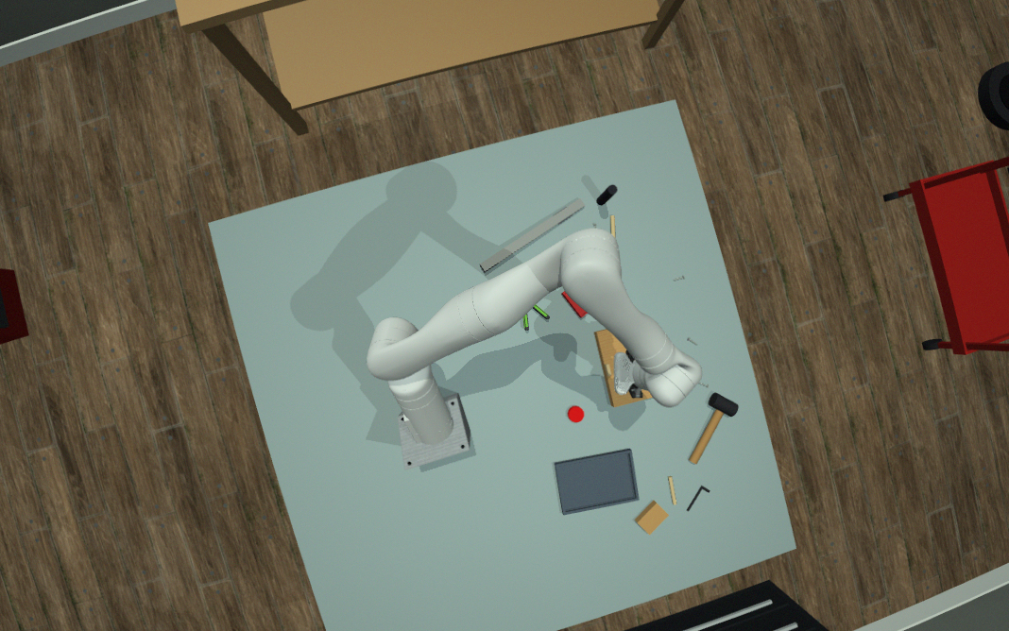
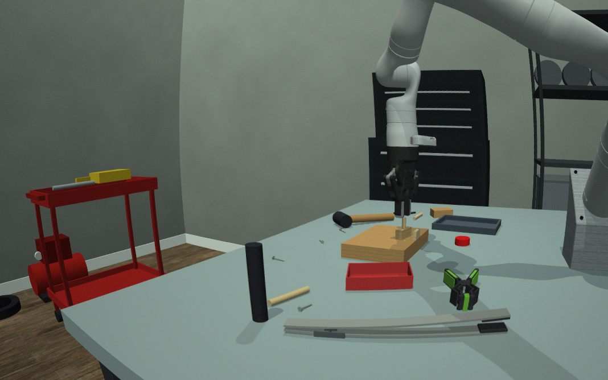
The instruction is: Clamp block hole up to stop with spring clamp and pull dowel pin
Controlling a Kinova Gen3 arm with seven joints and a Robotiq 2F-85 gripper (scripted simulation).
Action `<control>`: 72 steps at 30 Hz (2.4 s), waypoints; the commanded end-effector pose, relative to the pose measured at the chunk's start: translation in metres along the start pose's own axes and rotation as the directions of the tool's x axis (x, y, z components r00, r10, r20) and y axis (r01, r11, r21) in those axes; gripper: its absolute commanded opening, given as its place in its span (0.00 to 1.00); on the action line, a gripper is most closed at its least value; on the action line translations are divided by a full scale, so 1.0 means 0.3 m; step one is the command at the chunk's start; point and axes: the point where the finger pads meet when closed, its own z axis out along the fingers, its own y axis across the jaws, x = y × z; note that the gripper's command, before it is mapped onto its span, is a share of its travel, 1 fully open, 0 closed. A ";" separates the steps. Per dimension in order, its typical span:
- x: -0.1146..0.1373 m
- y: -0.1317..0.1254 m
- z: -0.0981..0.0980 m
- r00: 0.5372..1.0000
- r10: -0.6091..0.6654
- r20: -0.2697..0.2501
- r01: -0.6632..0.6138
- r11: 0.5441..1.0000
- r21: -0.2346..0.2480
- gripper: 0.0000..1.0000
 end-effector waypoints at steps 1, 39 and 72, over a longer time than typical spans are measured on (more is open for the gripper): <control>-0.001 -0.003 0.021 1.000 -0.003 0.003 0.003 1.000 0.002 0.34; -0.002 -0.003 0.085 1.000 -0.003 0.004 0.003 1.000 0.002 0.34; -0.002 -0.003 0.087 1.000 -0.003 0.003 0.003 1.000 0.002 0.28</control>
